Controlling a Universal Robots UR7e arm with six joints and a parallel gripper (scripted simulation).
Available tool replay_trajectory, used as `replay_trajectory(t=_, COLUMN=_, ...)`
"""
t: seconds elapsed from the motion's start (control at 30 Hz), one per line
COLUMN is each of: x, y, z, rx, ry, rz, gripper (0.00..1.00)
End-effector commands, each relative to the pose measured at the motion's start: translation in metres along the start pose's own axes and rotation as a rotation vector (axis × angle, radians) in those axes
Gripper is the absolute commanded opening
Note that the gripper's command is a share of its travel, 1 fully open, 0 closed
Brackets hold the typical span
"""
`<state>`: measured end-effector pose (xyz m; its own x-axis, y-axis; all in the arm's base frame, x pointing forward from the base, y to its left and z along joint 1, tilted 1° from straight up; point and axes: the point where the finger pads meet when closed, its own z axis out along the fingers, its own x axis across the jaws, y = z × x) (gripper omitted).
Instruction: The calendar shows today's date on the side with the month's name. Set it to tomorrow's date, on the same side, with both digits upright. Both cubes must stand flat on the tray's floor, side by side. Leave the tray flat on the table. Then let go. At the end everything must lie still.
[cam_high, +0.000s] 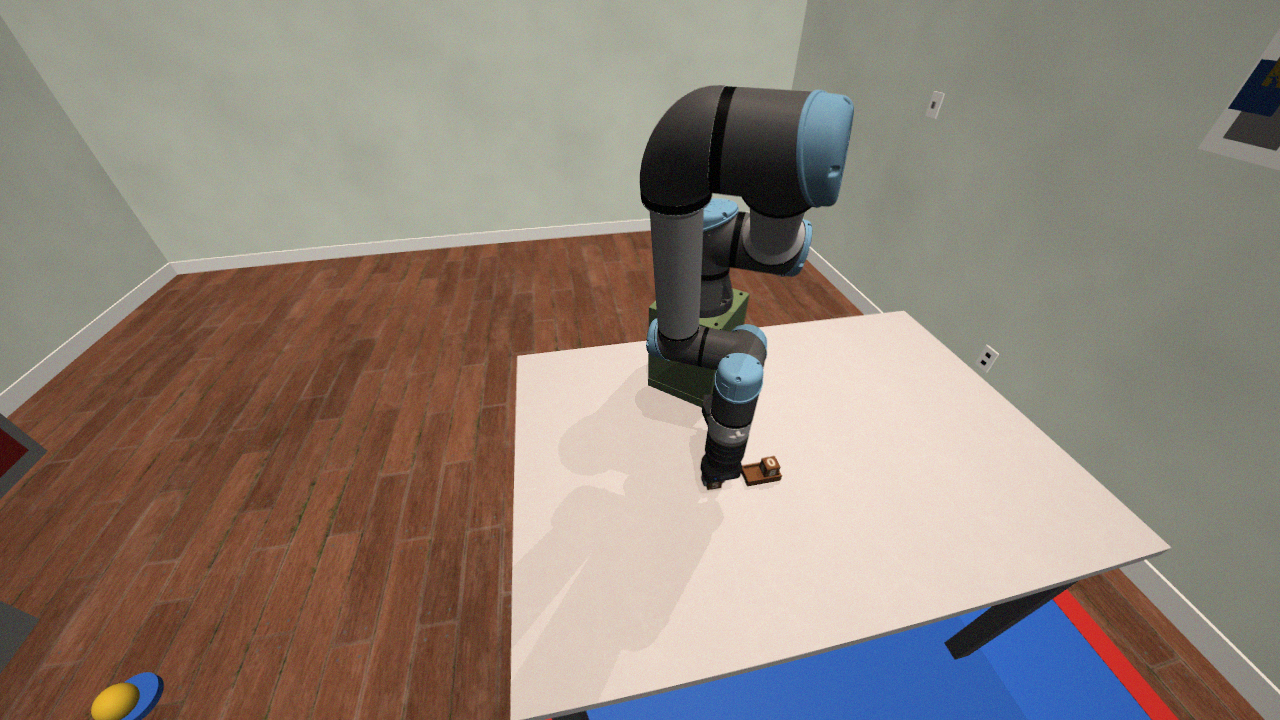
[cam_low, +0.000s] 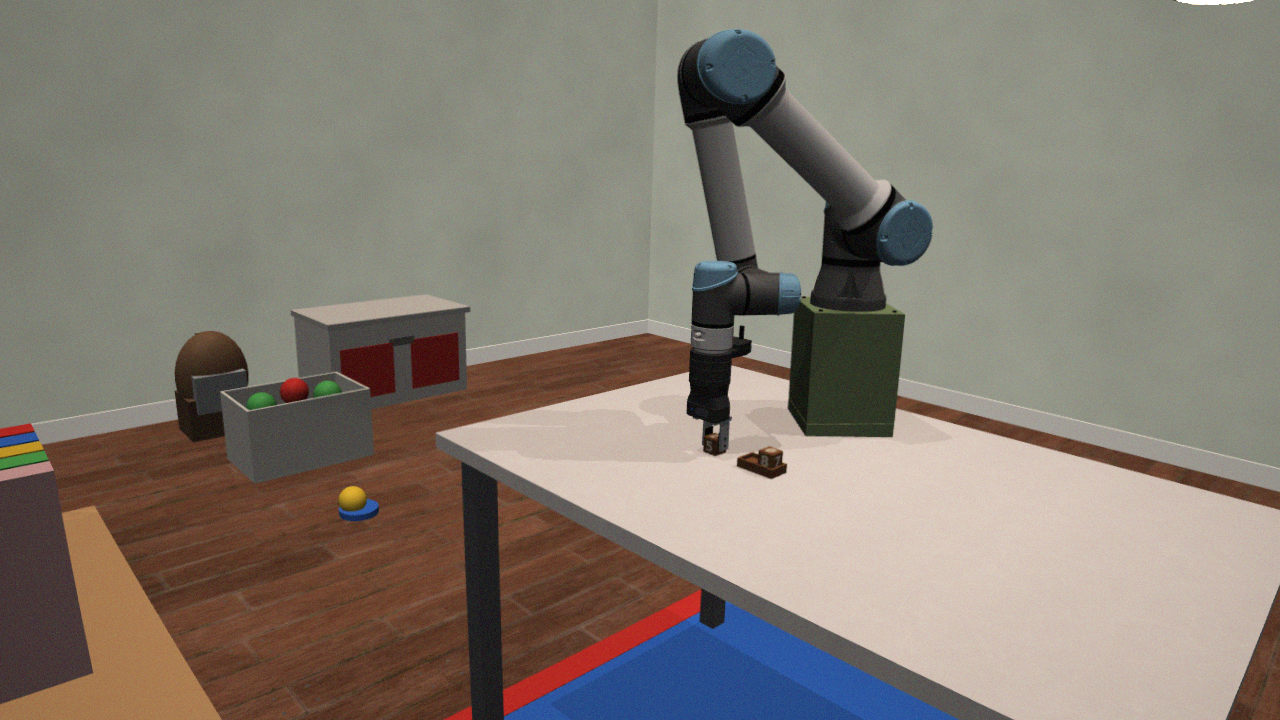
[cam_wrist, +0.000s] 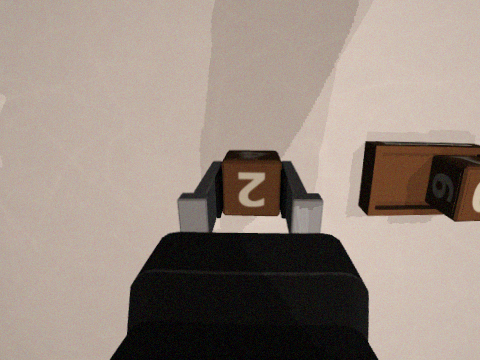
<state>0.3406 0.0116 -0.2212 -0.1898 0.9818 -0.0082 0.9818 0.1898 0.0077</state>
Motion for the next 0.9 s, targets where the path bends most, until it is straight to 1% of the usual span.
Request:
replay_trajectory(t=0.0, x=-0.0018, y=0.0021, z=0.0003, rx=-0.004, ry=-0.001, rz=0.001, gripper=0.6)
replay_trajectory(t=0.43, x=-0.0018, y=0.0021, z=0.0003, rx=-0.004, ry=-0.001, rz=0.001, gripper=0.6)
replay_trajectory(t=0.47, x=-0.0018, y=0.0021, z=0.0003, rx=-0.004, ry=-0.001, rz=0.001, gripper=0.66)
replay_trajectory(t=0.53, x=-0.0018, y=0.0021, z=0.0003, rx=-0.004, ry=-0.001, rz=0.001, gripper=0.66)
replay_trajectory(t=0.57, x=-0.0018, y=0.0021, z=0.0003, rx=-0.004, ry=-0.001, rz=0.001, gripper=0.72)
replay_trajectory(t=0.63, x=-0.0018, y=0.0021, z=0.0003, rx=-0.004, ry=-0.001, rz=0.001, gripper=0.72)
replay_trajectory(t=0.67, x=-0.0018, y=0.0021, z=0.0003, rx=-0.004, ry=-0.001, rz=0.001, gripper=0.78)
replay_trajectory(t=0.8, x=-0.0018, y=0.0021, z=0.0003, rx=-0.004, ry=-0.001, rz=0.001, gripper=0.78)
replay_trajectory(t=0.83, x=-0.0018, y=0.0021, z=0.0003, rx=-0.004, ry=-0.001, rz=0.001, gripper=0.84)
replay_trajectory(t=0.87, x=-0.0018, y=0.0021, z=0.0003, rx=-0.004, ry=-0.001, rz=0.001, gripper=0.84)
